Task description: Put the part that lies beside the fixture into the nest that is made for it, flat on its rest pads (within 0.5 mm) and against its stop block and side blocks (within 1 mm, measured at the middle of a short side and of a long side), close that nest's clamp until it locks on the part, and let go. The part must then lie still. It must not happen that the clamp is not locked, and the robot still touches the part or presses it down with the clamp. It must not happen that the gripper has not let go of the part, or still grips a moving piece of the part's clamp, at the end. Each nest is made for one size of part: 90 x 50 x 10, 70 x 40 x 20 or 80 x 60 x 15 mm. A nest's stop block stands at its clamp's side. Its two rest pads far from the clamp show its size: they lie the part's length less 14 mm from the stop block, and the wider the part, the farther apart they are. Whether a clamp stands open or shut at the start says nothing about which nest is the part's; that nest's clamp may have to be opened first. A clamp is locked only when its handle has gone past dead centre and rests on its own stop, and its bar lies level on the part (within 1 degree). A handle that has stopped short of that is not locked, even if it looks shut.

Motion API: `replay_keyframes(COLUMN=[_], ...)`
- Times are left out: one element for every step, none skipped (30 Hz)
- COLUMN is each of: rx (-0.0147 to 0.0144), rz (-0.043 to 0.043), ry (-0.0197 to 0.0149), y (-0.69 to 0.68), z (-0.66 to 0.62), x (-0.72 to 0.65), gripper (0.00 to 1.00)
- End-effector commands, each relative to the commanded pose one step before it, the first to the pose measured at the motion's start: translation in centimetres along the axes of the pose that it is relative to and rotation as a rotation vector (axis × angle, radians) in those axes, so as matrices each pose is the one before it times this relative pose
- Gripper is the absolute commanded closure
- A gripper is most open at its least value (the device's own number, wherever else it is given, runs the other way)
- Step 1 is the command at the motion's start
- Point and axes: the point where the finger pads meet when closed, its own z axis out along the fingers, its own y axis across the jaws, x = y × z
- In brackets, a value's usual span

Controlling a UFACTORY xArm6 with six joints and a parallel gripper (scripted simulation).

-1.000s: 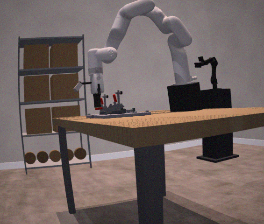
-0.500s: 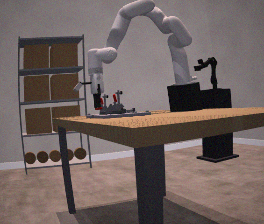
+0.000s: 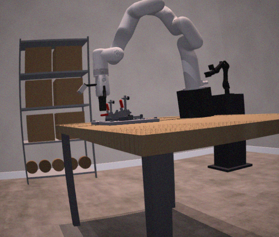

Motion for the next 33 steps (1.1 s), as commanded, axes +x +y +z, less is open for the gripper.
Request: replay_keyframes(rx=[-0.00016, 0.00000, 0.00000, 0.00000, 0.00000, 0.00000, 0.00000, 0.00000, 0.00000, 0.00000, 0.00000, 0.00000, 0.00000, 0.00000, 0.00000, 0.00000, 0.00000, 0.00000, 0.00000, 0.00000, 0.00000, 0.00000, 0.00000, 0.00000, 0.00000, 0.00000, 0.00000, 0.00000, 0.00000, 0.00000, 0.00000, 0.00000, 0.00000], rz=[-0.00014, 0.00000, 0.00000, 0.00000, 0.00000, 0.00000, 0.00000, 0.00000, 0.00000, 0.00000, 0.00000, 0.00000, 0.00000, 0.00000, 0.00000, 0.00000, 0.00000, 0.00000, 0.00000, 0.00000, 0.00000, 0.00000, 0.00000, 0.00000, 0.00000, 0.00000, 0.00000, 0.00000, 0.00000, 0.00000, 0.00000, 0.00000, 0.00000], ry=[0.00451, 0.00000, 0.00000, 0.00000, 0.00000, 0.00000, 0.00000, 0.00000, 0.00000, 0.00000, 0.00000, 0.00000, 0.00000, 0.00000, 0.00000, 0.00000, 0.00000, 0.00000, 0.00000, 0.00000, 0.00000, 0.00000, 0.00000, 0.00000, 0.00000, 0.00000, 0.00000, 0.00000, 0.00000, 0.00000, 0.00000, 0.00000, 0.00000], y=[-0.002, 0.000, 0.000, 0.000, 0.000, 0.000, 0.000, 0.000, 0.000, 0.000, 0.000, 0.000, 0.000, 0.000, 0.000, 0.000, 0.000, 0.000, 0.000, 0.000, 0.000, 0.000, 0.000, 0.000, 0.000, 0.000, 0.000, 0.000, 0.000, 0.000, 0.000, 0.000, 0.000], z=[-1.576, -0.332, -0.335, -0.335, 0.000, 0.000, -0.332, -0.325, -0.315, -0.301, -0.284, -0.265, -0.242, -0.218, -0.192, -0.164, -0.138, -0.110, -0.084, -0.060, -0.038, 0.000, 0.000, -0.021, -0.008, -0.001, 0.000, 0.000, 0.000, 0.000, 0.000, 0.000, 0.000], x=[0.168, 0.000, 0.000, 0.000, 0.000, 0.000, 0.000, 0.000, 0.000, 0.000, 0.000, 0.001, -0.001, 0.001, 0.000, 0.000, 0.000, 0.000, 0.000, 0.000, 0.000, 0.000, 0.000, 0.000, 0.000, 0.000, 0.000, 0.000, 0.000, 0.000, 0.000, 0.000, 0.000], gripper=[1.00, 1.00, 1.00, 1.00, 1.00, 1.00, 1.00, 1.00, 1.00, 1.00, 1.00, 1.00, 1.00, 1.00, 1.00, 1.00, 1.00, 1.00, 1.00, 1.00, 1.00, 1.00, 1.00, 1.00, 1.00, 1.00, 1.00, 1.00, 1.00, 1.00, 1.00, 1.00, 1.00])
